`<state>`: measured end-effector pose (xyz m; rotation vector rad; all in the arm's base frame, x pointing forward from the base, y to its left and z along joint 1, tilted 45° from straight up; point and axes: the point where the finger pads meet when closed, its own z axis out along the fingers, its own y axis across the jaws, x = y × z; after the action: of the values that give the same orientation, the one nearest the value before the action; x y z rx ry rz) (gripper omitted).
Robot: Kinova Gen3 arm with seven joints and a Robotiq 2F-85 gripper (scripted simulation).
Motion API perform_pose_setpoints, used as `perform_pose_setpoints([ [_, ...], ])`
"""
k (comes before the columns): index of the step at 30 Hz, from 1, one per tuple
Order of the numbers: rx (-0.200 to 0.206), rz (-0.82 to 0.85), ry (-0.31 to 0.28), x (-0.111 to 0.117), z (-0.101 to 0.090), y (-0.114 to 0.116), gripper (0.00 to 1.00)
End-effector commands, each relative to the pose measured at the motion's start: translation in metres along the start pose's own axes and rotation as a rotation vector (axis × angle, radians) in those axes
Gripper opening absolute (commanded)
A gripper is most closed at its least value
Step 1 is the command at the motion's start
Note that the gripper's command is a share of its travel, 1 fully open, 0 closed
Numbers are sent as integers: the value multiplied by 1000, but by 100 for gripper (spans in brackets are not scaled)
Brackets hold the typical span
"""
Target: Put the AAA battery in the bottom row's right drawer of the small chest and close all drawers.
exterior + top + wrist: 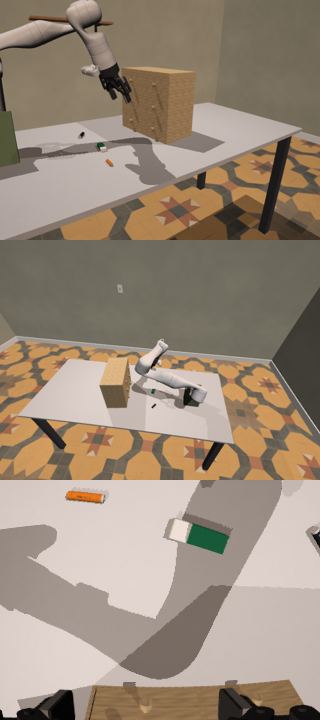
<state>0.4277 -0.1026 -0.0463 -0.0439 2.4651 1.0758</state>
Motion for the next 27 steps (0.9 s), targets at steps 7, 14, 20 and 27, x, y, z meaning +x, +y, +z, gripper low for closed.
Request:
perform_pose_setpoints([
  [7,2,24,-126,4,11,-2,100],
  [14,4,24,-268,0,25,-2,100],
  [20,5,24,-366,-3,36,-2,100],
  [27,7,24,-479,-5,47,-2,100],
])
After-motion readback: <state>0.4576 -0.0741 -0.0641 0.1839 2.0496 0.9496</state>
